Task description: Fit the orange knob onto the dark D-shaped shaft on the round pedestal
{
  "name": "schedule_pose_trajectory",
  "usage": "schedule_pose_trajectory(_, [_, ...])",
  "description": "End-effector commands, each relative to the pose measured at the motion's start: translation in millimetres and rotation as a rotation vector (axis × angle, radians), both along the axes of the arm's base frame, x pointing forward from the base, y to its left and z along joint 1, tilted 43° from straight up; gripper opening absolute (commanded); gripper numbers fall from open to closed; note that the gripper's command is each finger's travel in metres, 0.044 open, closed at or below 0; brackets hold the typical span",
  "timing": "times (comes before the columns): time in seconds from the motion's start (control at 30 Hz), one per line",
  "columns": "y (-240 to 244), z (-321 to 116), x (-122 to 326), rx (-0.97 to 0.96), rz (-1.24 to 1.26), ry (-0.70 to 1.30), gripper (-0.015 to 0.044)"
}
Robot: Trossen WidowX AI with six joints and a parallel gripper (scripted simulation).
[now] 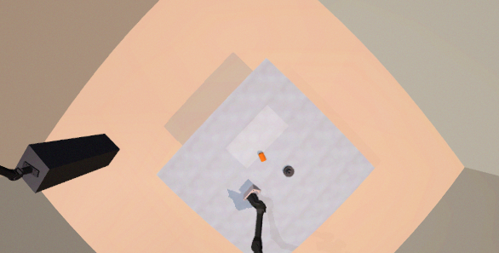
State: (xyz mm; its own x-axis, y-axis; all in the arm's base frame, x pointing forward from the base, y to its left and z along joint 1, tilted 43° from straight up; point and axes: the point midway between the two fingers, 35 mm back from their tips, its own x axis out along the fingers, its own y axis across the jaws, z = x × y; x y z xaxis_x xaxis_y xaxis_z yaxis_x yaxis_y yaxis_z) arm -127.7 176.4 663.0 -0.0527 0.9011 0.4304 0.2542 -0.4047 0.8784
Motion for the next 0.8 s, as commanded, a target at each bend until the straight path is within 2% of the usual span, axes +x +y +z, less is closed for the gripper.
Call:
schedule_pose_trajectory(0.0, [-2, 1, 1, 0.009, 0.014, 0.011, 0.0426])
schedule_pose_trajectory(0.07, [-21, 15, 13, 0.081, 0.119, 0.114, 0.044])
schedule_pose_trajectory(0.13, [-44, 37, 59, 0.178, 0.231, 0.342, 0.044])
schedule_pose_trajectory(0.23, [-57, 48, 91, 0.24, 0.299, 0.483, 0.044])
schedule_pose_trajectory(0.37, [-77, 58, 159, 0.347, 0.435, 0.768, 0.044])
schedule_pose_trajectory(0.57, [-94, 48, 285, 0.554, 0.636, 1.234, 0.044])
schedule_pose_trajectory(0.77, [-85, 4, 399, 0.745, 0.774, 1.644, 0.044])
